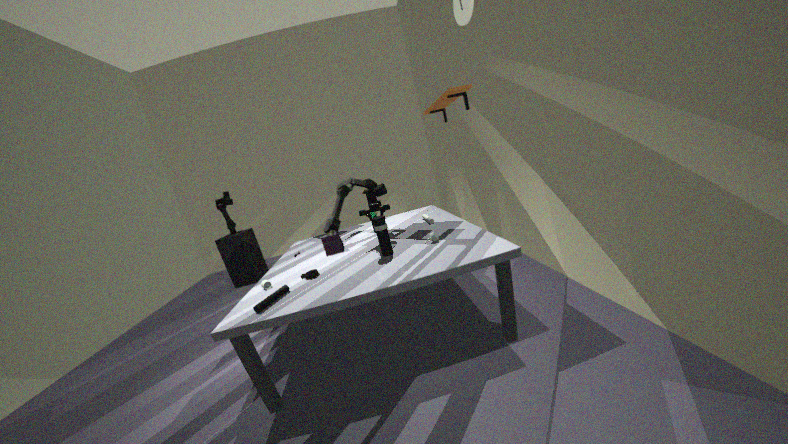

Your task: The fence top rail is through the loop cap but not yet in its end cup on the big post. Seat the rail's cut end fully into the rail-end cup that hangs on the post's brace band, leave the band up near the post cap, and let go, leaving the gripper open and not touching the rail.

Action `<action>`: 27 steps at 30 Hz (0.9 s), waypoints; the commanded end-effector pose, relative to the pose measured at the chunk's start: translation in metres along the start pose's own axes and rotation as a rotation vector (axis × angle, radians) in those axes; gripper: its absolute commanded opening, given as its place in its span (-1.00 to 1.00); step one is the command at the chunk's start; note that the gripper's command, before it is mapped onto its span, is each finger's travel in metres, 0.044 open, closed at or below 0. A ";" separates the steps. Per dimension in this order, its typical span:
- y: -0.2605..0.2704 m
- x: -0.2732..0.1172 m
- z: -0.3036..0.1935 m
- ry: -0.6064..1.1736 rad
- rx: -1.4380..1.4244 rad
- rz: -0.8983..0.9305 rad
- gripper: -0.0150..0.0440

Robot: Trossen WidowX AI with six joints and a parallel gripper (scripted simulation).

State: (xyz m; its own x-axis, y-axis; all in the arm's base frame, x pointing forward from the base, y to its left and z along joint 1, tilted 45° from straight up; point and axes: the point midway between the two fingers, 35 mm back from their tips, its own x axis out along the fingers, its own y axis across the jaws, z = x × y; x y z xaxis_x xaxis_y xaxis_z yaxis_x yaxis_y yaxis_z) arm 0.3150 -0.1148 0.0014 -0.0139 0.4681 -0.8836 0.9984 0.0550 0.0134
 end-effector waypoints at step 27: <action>-0.005 -0.093 -0.028 -0.004 -0.005 0.003 1.00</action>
State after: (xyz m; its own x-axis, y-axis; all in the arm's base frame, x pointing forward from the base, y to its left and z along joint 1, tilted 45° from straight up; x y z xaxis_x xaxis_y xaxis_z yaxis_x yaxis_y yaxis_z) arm 0.3103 -0.1345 0.0952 -0.0045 0.4653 -0.8851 0.9986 0.0492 0.0208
